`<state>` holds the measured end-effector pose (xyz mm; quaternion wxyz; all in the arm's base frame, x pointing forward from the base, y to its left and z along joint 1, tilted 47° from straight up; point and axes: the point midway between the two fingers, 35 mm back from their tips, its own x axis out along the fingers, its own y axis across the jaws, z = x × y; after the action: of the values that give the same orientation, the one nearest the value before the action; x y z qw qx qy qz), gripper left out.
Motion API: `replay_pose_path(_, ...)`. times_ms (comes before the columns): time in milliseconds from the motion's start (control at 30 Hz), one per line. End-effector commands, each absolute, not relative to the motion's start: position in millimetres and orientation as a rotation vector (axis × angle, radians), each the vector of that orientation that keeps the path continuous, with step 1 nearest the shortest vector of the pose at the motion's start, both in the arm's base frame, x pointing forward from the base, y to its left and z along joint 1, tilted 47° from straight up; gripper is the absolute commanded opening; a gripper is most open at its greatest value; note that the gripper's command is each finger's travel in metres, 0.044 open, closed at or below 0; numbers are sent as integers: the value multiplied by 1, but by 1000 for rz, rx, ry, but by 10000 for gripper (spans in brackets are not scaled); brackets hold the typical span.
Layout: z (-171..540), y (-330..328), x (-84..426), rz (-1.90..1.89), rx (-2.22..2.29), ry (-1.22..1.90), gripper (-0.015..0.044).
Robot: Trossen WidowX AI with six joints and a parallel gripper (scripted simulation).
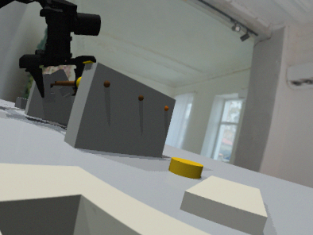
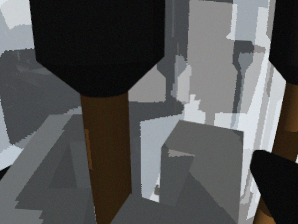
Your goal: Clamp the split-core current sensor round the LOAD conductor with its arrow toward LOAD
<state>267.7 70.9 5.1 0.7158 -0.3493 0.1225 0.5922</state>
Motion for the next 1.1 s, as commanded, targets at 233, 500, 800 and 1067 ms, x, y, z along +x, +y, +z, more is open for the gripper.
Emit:
replay_pose_path(233, 5, 71, 268, 1311, -773, 271, 400)
replay_pose_path(500, 5, 71, 268, 1311, -773, 271, 347)
replay_pose_path(800, 5, 71, 268, 1311, -773, 271, 287)
replay_pose_path(1067, 5, 71, 268, 1311, -773, 271, 77)
